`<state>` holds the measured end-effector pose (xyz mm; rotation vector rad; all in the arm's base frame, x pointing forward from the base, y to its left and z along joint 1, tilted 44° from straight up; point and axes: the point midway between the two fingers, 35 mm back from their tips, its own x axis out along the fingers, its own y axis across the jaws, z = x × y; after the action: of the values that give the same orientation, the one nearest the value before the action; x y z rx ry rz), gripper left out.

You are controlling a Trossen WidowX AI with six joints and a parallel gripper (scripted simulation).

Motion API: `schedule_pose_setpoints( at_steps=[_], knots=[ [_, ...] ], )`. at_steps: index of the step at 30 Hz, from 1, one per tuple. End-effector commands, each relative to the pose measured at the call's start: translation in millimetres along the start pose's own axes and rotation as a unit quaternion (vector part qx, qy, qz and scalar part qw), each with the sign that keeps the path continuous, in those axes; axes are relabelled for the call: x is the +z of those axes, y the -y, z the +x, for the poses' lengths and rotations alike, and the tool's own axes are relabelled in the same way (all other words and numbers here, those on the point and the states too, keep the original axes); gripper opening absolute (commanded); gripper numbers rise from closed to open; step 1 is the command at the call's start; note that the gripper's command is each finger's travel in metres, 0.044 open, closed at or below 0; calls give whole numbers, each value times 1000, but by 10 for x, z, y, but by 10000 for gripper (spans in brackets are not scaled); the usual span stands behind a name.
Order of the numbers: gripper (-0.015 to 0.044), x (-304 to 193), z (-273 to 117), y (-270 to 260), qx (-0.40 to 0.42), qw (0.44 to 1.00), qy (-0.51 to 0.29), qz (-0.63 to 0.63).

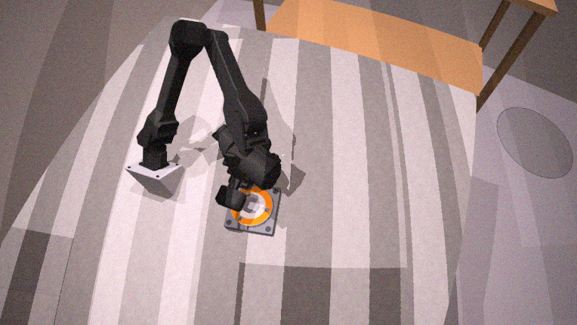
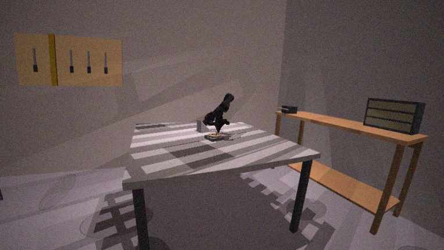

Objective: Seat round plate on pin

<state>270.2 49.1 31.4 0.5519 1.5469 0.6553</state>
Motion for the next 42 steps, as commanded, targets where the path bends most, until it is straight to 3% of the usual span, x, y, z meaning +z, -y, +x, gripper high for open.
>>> schedule_pose_setpoints(
  at_steps=[1,42],
  knots=[
    [0,-80,44,18,-1,1000,-11,4],
    [0,-256,39,266,-1,1000,-12,4]
  ],
)
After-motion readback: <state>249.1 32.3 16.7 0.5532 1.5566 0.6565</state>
